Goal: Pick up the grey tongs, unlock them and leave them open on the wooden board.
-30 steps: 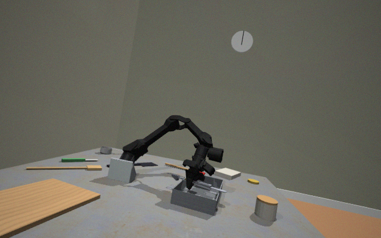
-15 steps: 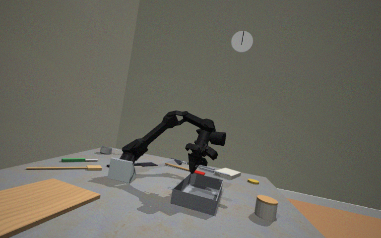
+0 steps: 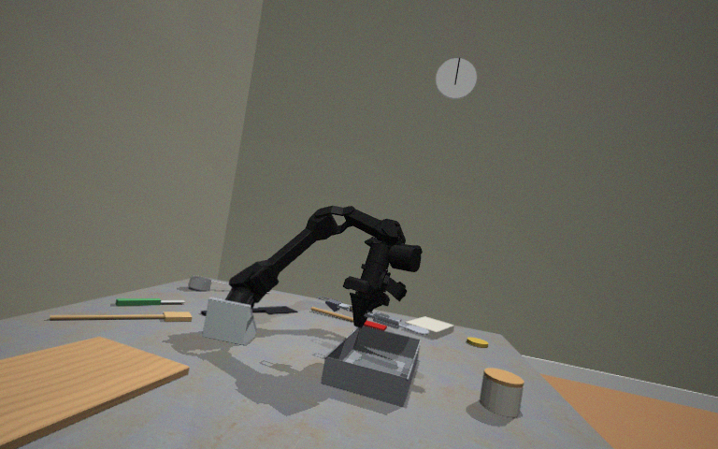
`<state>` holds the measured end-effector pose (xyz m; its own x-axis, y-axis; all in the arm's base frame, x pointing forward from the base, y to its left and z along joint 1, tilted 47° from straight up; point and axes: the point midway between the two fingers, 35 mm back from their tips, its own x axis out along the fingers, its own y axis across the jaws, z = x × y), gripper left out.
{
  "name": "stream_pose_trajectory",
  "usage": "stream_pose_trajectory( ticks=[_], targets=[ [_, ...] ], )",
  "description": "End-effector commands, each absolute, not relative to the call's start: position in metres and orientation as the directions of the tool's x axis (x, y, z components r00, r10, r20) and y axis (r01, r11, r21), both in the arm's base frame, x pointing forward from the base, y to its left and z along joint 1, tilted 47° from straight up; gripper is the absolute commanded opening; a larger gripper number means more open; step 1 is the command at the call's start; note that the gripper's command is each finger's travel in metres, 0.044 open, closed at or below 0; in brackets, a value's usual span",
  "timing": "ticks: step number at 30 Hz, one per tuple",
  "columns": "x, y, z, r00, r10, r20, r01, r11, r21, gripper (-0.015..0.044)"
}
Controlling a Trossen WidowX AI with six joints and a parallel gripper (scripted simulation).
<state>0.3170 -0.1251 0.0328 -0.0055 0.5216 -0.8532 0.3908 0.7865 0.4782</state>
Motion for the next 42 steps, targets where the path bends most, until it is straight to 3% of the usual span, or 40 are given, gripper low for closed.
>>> stream_pose_trajectory(
  ticks=[1, 6, 18, 42],
  targets=[
    [0.314, -0.126, 0.032, 0.055, 0.624, -0.780, 0.391, 0.705, 0.592, -0.0150],
    [0.313, -0.128, 0.033, 0.134, 0.709, -0.693, 0.379, 0.609, 0.696, -0.0150],
    [0.312, -0.133, 0.029, 0.130, 0.703, -0.699, 0.363, 0.622, 0.693, -0.0150],
    [0.254, -0.241, -0.083, 0.133, 0.679, -0.722, -0.046, 0.732, 0.680, -0.0150]
  ],
)
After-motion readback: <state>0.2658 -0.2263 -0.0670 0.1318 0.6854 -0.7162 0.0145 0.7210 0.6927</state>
